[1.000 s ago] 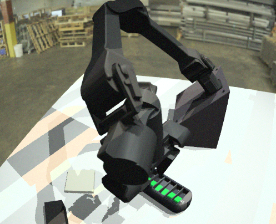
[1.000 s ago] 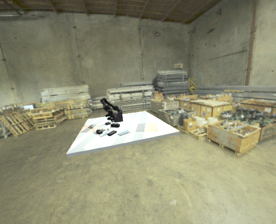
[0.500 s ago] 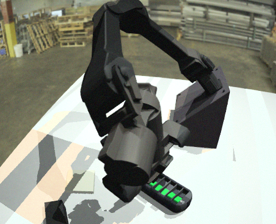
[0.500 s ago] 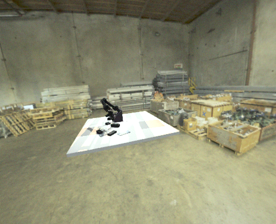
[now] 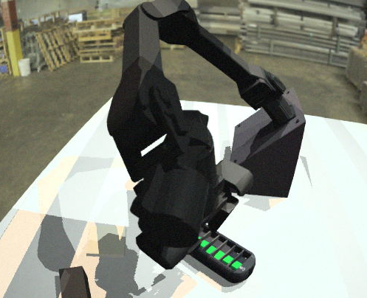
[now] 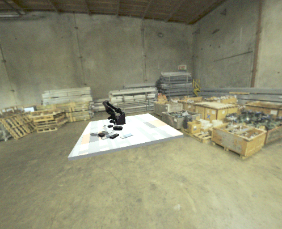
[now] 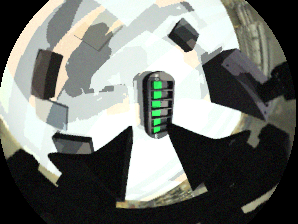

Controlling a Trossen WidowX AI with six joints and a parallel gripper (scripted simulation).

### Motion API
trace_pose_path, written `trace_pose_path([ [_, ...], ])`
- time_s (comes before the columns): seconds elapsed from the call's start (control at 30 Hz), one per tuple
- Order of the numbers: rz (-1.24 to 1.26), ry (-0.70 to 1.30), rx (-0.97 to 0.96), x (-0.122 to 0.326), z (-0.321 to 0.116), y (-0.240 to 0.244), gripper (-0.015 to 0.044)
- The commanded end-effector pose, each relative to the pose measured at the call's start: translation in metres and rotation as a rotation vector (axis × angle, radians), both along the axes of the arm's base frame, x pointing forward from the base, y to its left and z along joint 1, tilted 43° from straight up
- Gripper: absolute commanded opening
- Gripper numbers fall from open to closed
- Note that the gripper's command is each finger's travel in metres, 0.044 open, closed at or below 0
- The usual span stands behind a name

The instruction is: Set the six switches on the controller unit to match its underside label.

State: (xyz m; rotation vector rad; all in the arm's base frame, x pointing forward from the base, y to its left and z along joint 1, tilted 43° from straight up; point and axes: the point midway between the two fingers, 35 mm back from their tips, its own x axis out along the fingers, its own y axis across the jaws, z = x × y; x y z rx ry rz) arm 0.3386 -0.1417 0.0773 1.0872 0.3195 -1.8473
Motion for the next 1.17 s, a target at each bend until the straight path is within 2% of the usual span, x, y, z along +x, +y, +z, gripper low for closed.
trace_pose_path([
  [0.0, 0.000, 0.001, 0.001, 0.000, 0.000, 0.000, 0.0315],
  [0.17, 0.000, 0.001, 0.001, 0.000, 0.000, 0.000, 0.0440],
  [0.23, 0.000, 0.001, 0.001, 0.000, 0.000, 0.000, 0.0440],
  [0.3, 0.000, 0.000, 0.002, 0.001, 0.007, 0.007, 0.0387],
  [0.47, 0.000, 0.001, 0.003, -0.001, 0.056, 0.053, 0.0256],
  [0.8, 0.000, 0.001, 0.003, -0.002, 0.058, 0.055, 0.0000],
  [1.13, 0.000, 0.001, 0.003, -0.002, 0.058, 0.055, 0.0000],
])
